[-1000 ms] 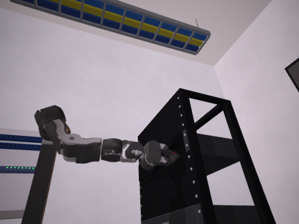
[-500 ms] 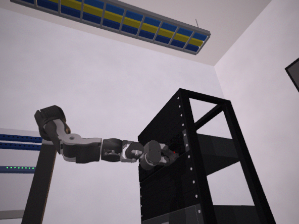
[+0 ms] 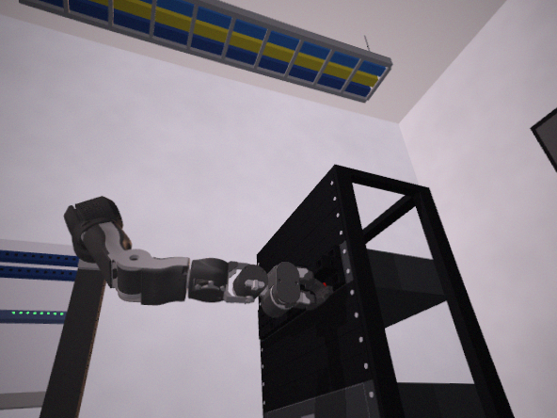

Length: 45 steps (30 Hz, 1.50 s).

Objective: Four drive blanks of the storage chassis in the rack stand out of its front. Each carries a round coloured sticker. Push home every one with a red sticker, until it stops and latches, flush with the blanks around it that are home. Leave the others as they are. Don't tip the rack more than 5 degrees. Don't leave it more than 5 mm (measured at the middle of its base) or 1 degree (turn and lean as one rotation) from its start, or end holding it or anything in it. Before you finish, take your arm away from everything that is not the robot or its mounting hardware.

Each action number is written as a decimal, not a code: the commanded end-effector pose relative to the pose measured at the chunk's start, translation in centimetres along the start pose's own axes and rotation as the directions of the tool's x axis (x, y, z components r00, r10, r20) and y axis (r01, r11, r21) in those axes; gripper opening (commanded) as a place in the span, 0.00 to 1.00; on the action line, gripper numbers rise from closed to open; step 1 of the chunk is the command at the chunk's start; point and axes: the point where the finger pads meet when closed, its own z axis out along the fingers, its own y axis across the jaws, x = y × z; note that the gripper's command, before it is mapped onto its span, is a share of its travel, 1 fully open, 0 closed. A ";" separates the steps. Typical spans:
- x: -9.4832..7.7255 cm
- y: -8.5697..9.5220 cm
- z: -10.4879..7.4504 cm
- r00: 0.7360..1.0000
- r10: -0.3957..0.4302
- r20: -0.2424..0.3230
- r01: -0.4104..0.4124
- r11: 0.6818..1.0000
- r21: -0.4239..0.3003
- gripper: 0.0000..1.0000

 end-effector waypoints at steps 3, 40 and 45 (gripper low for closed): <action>1.1 2.1 0.6 0.999 0.005 -0.032 -0.007 0.998 -0.061 0.00; 0.8 1.4 -10.1 1.000 0.004 -0.030 -0.006 0.998 -0.059 0.00; 0.8 1.4 -10.5 1.000 0.004 -0.031 -0.005 0.998 -0.060 0.00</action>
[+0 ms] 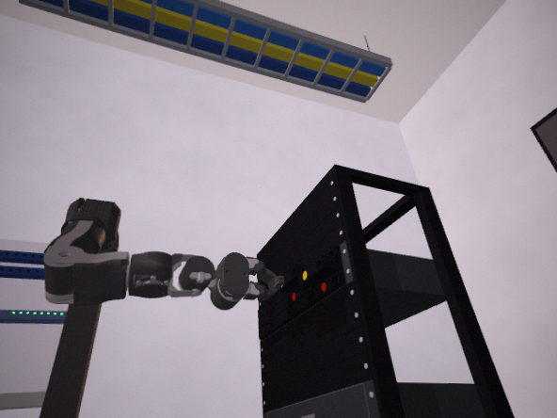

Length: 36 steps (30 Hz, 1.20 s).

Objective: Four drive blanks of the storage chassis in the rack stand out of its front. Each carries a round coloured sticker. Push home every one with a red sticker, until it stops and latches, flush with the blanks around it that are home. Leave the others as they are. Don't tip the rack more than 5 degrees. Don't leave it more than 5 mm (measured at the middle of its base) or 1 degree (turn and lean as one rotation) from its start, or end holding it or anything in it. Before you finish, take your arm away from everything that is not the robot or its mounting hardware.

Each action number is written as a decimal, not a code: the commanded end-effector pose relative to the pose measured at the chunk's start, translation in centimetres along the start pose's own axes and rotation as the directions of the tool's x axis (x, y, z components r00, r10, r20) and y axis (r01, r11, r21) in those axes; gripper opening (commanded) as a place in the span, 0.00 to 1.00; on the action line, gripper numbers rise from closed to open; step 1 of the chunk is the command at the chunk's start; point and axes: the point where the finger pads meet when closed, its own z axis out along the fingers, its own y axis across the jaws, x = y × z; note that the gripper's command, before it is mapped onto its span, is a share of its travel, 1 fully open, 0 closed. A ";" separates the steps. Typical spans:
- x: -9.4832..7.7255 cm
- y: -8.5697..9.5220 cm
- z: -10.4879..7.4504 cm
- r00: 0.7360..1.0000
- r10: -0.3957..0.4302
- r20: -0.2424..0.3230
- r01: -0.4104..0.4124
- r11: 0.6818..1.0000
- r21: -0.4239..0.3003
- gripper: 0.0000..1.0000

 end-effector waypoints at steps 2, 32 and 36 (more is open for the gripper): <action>-0.2 0.4 -0.5 1.000 -0.003 0.002 0.004 1.000 -0.011 0.00; -1.2 -1.2 -14.1 1.000 -0.004 0.002 0.004 1.000 -0.008 0.00; -1.3 -1.3 -15.1 1.000 -0.004 0.003 0.004 1.000 -0.008 0.00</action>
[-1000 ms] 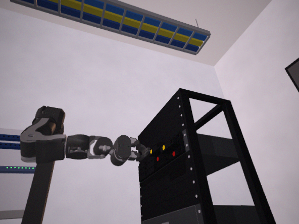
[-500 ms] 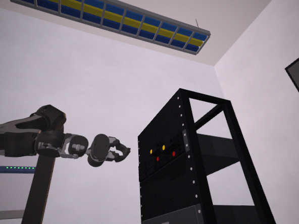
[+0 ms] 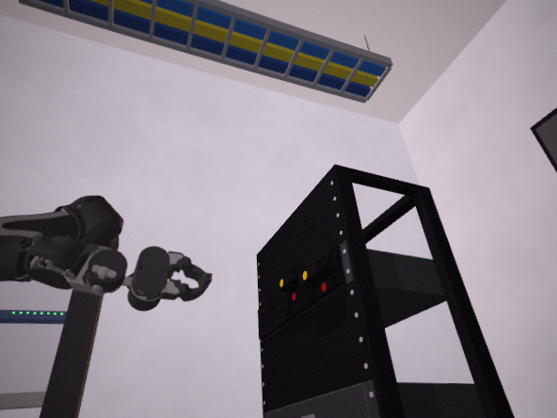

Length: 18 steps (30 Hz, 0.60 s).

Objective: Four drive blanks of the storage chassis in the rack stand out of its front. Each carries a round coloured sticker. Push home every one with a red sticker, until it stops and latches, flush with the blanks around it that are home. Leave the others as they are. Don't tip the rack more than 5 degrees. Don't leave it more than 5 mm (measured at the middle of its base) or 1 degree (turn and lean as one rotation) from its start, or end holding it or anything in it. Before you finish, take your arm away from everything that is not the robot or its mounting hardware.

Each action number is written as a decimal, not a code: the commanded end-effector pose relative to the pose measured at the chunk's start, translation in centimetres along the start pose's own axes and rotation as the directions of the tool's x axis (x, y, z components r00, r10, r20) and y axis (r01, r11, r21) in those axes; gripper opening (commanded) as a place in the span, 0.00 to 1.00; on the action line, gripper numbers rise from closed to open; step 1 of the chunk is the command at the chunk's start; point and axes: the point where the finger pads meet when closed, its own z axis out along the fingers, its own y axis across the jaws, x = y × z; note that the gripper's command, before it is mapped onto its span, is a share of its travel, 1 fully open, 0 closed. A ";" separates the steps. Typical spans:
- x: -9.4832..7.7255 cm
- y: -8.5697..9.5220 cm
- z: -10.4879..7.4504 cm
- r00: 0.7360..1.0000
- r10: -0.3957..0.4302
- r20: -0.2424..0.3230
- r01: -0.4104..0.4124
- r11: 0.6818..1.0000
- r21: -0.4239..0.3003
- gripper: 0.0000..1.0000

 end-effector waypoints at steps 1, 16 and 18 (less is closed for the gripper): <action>0.1 0.5 -0.1 1.000 -0.005 -0.008 0.005 1.000 -0.023 0.00; 0.1 0.5 -0.3 1.000 -0.005 -0.008 0.004 1.000 -0.022 0.00; 0.1 0.5 -0.3 1.000 -0.005 -0.008 0.004 1.000 -0.022 0.00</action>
